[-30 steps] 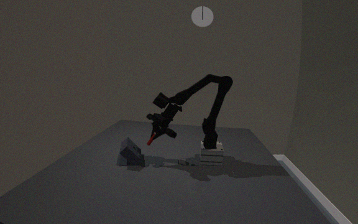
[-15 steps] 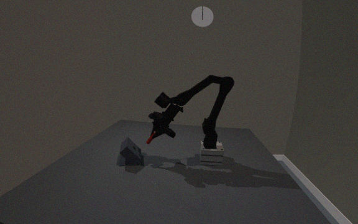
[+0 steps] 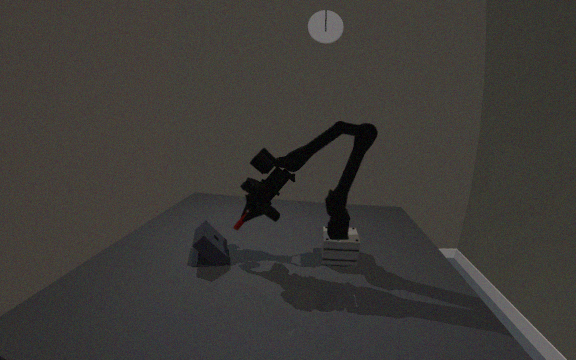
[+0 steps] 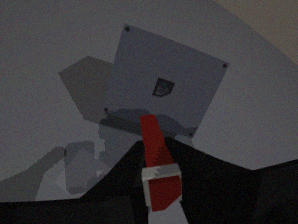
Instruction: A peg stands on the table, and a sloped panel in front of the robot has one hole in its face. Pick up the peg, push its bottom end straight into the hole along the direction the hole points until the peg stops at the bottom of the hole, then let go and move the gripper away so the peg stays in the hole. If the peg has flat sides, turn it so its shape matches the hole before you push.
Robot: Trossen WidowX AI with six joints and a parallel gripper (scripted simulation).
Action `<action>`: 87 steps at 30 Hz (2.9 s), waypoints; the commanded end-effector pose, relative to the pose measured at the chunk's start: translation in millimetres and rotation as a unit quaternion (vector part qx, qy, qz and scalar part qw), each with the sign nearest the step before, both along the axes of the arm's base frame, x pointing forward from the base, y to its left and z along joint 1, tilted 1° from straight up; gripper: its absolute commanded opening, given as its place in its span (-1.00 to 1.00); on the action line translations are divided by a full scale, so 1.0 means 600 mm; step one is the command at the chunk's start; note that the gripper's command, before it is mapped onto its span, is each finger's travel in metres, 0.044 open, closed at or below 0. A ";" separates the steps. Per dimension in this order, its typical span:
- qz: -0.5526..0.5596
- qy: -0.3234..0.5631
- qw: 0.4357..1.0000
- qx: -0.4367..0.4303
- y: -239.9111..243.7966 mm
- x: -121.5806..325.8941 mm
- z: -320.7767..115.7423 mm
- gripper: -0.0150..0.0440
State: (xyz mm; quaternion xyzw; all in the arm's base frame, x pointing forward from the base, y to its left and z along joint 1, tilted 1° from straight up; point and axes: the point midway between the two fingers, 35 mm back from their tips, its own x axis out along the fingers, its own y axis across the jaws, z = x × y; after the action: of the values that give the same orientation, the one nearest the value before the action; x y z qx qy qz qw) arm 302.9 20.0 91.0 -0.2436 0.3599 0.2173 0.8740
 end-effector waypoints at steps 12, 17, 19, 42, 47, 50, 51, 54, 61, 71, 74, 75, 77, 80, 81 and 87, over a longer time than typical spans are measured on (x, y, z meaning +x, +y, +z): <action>-0.053 -0.008 0.997 0.050 -0.002 0.025 -0.013 -0.49; -0.071 -0.012 0.995 0.066 -0.003 0.033 -0.017 -0.49; -0.078 -0.013 0.994 0.073 -0.003 0.037 -0.019 -0.49; -0.143 -0.026 0.979 0.141 -0.007 0.062 -0.038 -0.49; -0.154 -0.028 0.976 0.153 -0.007 0.065 -0.043 -0.49; -0.154 -0.028 0.976 0.153 -0.006 0.068 -0.044 -0.49; -0.154 -0.028 0.976 0.154 -0.006 0.069 -0.045 -0.49; -0.155 -0.028 0.975 0.154 -0.005 0.074 -0.049 -0.49; -0.155 -0.029 0.975 0.155 -0.002 0.086 -0.061 -0.49; -0.153 -0.025 0.976 0.155 0.000 0.087 -0.068 -0.49; -0.153 -0.025 0.976 0.155 0.000 0.087 -0.068 -0.49; -0.153 -0.025 0.976 0.155 0.000 0.087 -0.068 -0.49; -0.153 -0.025 0.976 0.155 0.000 0.087 -0.068 -0.49; -0.153 -0.025 0.976 0.155 0.000 0.087 -0.068 -0.49; -0.153 -0.025 0.976 0.155 0.000 0.087 -0.068 -0.49; -0.153 -0.025 0.976 0.155 0.000 0.088 -0.067 -0.49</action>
State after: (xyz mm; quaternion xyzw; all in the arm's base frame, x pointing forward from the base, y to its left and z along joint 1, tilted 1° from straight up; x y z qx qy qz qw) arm 355.4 19.9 49.9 -0.0526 0.3335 0.1277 0.9326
